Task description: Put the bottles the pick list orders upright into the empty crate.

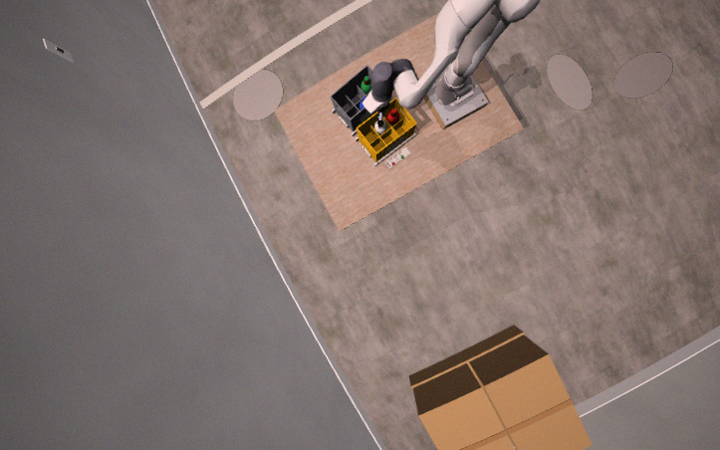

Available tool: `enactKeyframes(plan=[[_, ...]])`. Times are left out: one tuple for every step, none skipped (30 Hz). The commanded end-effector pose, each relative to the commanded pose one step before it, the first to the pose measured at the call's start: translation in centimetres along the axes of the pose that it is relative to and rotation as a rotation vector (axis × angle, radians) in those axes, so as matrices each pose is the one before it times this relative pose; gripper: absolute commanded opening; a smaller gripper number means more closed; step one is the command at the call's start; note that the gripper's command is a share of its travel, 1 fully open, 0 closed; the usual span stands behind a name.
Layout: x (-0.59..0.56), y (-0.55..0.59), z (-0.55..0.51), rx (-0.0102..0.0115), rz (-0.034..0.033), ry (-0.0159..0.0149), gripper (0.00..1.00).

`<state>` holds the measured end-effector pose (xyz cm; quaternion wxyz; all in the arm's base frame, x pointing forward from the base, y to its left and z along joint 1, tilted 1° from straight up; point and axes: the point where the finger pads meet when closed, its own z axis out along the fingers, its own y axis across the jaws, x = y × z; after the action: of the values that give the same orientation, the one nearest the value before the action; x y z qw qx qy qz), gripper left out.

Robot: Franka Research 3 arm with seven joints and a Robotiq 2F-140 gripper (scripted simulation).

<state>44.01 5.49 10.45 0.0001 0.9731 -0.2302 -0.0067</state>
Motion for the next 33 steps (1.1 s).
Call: enactKeyframes(plan=[[0.075,-0.032,0.038,0.00093,0.00288,0.00189,0.38],[0.0,0.0,0.0,0.0,0.0,0.0,0.38],[0.0,0.0,0.0,0.0,0.0,0.0,0.38],[0.0,0.0,0.0,0.0,0.0,0.0,0.38],[0.0,0.0,0.0,0.0,0.0,0.0,0.38],[0.0,0.0,0.0,0.0,0.0,0.0,0.38],[0.0,0.0,0.0,0.0,0.0,0.0,0.38],[0.0,0.0,0.0,0.0,0.0,0.0,0.38],[0.0,0.0,0.0,0.0,0.0,0.0,0.38],[0.0,0.0,0.0,0.0,0.0,0.0,0.38],[0.0,0.0,0.0,0.0,0.0,0.0,0.38],[0.0,0.0,0.0,0.0,0.0,0.0,0.38],[0.0,0.0,0.0,0.0,0.0,0.0,0.38],[0.0,0.0,0.0,0.0,0.0,0.0,0.38],[0.0,0.0,0.0,0.0,0.0,0.0,0.38],[0.0,0.0,0.0,0.0,0.0,0.0,0.38],[0.0,0.0,0.0,0.0,0.0,0.0,0.38],[0.0,0.0,-0.267,0.0,0.0,0.0,0.38],[0.0,0.0,-0.267,0.0,0.0,0.0,0.38],[0.0,0.0,-0.267,0.0,0.0,0.0,0.38],[0.0,0.0,-0.267,0.0,0.0,0.0,0.38],[0.0,0.0,-0.267,0.0,0.0,0.0,0.38],[0.0,0.0,-0.267,0.0,0.0,0.0,0.38],[0.0,0.0,-0.267,0.0,0.0,0.0,0.38],[0.0,0.0,-0.267,0.0,0.0,0.0,0.38],[0.0,0.0,0.0,0.0,0.0,0.0,0.38],[0.0,0.0,0.0,0.0,0.0,0.0,0.38],[0.0,0.0,-0.267,0.0,0.0,0.0,0.38],[0.0,0.0,-0.267,0.0,0.0,0.0,0.38],[0.0,0.0,-0.267,0.0,0.0,0.0,0.38],[0.0,0.0,-0.267,0.0,0.0,0.0,0.38],[0.0,0.0,-0.267,0.0,0.0,0.0,0.38],[0.0,0.0,-0.267,0.0,0.0,0.0,0.38]])
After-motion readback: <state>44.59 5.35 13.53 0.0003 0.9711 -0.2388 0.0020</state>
